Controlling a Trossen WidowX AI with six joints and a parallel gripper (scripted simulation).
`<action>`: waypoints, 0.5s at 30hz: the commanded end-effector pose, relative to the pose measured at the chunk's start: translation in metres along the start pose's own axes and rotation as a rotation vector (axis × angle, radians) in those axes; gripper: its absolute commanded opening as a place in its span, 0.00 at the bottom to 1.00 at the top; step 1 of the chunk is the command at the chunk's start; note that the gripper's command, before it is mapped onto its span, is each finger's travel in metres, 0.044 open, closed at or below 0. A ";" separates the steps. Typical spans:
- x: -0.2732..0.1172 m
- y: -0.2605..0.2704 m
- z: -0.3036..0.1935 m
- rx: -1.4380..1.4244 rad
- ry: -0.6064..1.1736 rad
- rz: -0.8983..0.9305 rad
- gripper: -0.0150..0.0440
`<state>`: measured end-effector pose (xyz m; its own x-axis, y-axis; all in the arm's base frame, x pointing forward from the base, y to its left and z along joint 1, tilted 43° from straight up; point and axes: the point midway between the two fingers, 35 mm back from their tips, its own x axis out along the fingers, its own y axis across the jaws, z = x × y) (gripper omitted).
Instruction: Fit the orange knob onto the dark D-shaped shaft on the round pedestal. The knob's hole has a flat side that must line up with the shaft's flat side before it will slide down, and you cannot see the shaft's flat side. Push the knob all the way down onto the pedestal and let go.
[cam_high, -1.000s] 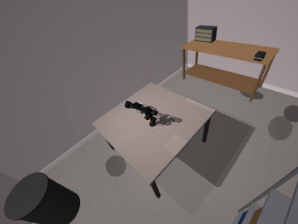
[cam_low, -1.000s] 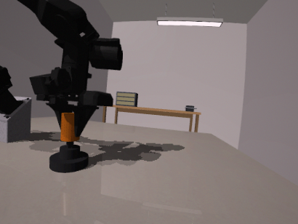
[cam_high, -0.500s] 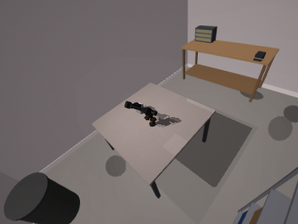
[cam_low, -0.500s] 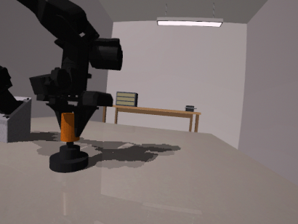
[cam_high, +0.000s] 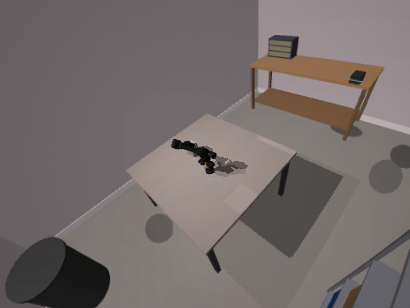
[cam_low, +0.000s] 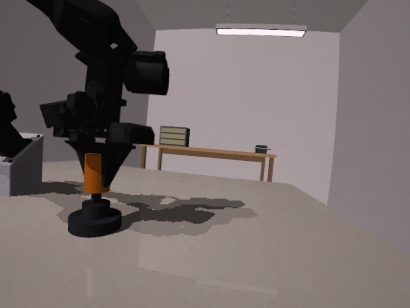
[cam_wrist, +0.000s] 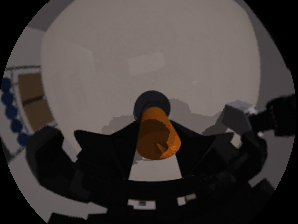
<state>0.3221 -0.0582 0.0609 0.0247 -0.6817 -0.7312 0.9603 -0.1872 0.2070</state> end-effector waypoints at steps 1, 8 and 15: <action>-0.001 0.001 0.000 0.110 0.000 0.001 0.25; 0.002 0.000 0.000 0.151 0.000 0.001 0.25; 0.004 0.000 0.000 0.151 0.000 0.001 0.25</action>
<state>0.3218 -0.0601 0.0589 0.0251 -0.6813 -0.7315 0.9100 -0.2873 0.2989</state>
